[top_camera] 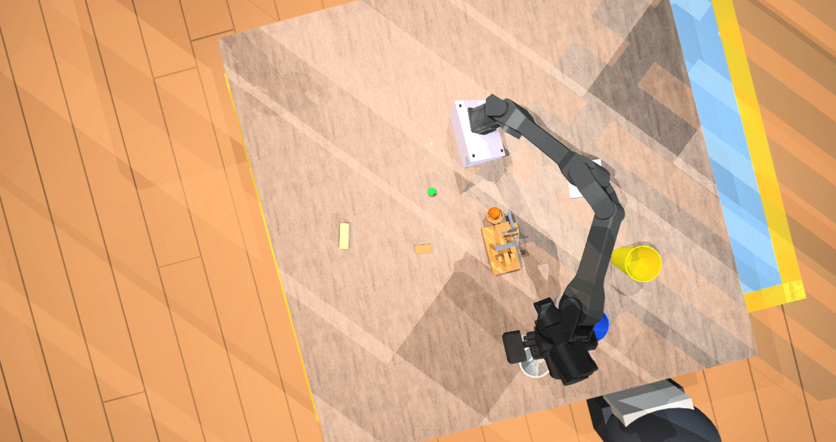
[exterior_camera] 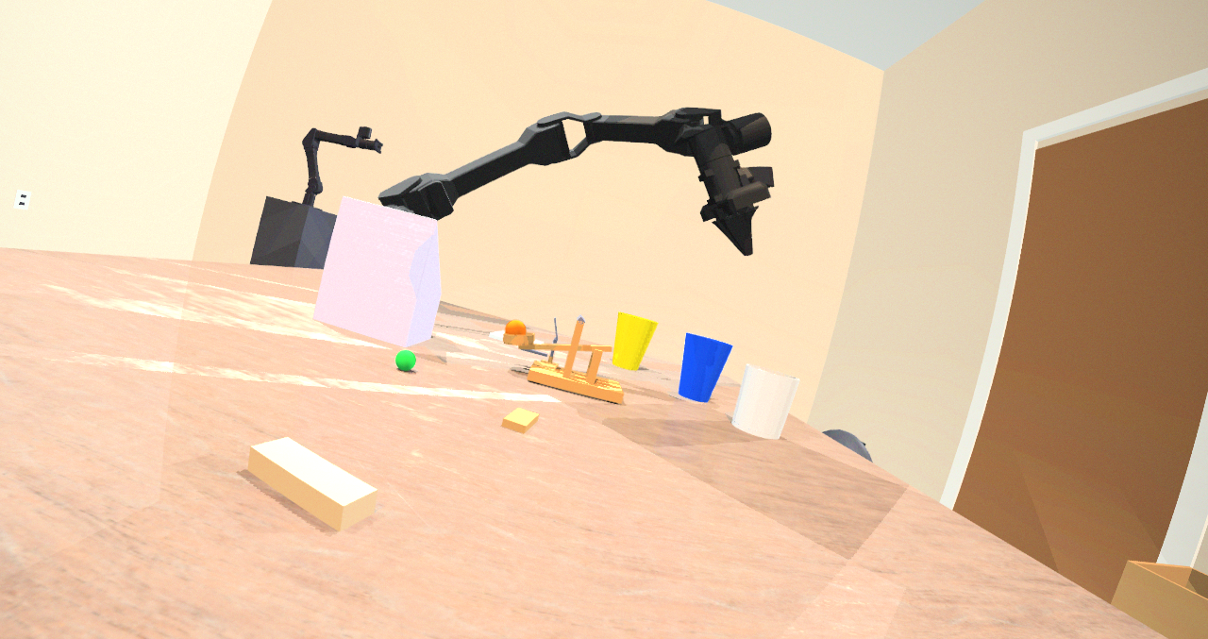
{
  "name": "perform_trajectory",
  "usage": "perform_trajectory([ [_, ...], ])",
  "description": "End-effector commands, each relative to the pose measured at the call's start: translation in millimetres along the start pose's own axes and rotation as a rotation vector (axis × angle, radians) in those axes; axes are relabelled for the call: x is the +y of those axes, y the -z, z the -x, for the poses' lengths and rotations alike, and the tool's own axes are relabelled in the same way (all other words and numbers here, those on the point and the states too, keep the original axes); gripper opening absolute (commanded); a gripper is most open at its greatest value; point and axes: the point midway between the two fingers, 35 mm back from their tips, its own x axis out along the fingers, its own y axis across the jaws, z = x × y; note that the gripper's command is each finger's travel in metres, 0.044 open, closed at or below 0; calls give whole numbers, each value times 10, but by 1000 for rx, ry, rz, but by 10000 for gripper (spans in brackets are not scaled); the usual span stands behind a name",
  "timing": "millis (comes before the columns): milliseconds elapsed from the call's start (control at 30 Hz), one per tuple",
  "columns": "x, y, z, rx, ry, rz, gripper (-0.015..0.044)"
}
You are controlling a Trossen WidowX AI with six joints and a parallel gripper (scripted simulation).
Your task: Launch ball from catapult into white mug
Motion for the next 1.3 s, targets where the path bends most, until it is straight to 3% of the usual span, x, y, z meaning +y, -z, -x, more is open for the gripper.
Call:
perform_trajectory([
  [0, 11, -13, 3, -3, -6, -1, 0],
  [300, 43, 39, -19, 9, 9, 28, 0],
  [1267, 500, 1314, -206, 357, 236, 704, 0],
])
